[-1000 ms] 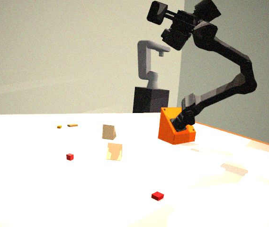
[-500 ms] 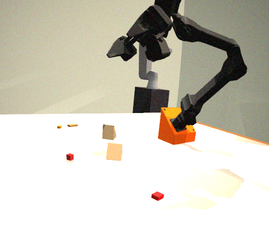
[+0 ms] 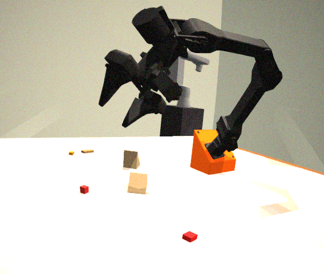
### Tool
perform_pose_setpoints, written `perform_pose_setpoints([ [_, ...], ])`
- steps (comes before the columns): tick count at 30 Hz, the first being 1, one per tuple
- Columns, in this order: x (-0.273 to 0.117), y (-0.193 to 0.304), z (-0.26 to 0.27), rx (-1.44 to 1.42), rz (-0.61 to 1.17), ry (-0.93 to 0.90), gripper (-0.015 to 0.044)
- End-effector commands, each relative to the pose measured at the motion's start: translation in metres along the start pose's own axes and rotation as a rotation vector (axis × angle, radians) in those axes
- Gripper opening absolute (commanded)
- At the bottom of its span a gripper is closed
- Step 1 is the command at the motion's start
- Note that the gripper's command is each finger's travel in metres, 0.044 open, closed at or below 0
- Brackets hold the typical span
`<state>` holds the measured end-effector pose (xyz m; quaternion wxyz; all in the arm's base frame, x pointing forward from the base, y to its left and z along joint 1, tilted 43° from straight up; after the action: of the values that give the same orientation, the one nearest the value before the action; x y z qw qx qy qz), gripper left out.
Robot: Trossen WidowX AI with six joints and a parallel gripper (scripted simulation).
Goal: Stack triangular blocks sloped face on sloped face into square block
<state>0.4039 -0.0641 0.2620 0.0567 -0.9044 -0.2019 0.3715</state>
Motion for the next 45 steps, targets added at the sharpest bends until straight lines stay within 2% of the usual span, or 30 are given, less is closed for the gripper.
perform_pose_setpoints([
  [1,0.050,-0.022,0.039,0.465,0.093,-0.492,0.0440],
  [7,0.065,-0.042,0.066,0.675,0.255,-0.817,0.0440],
  [9,0.067,-0.046,0.071,0.705,0.293,-0.874,0.0440],
  [27,0.068,-0.046,0.072,0.705,0.294,-0.876,0.0440],
  [40,0.123,-0.045,0.145,0.729,0.314,-0.972,0.0440],
  [45,0.128,-0.045,0.155,0.732,0.317,-0.984,0.0440],
])
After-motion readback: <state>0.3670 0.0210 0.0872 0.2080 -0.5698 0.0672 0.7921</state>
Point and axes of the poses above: the point midway between the two fingers, 35 mm back from their tips, its own x axis out along the fingers, its own z axis across the jaws, y = z × x, the point moved 5 cm from there along -x, back along the fingers, and after that the axes turned 11 degrees about -x, right-handed, at the moved point
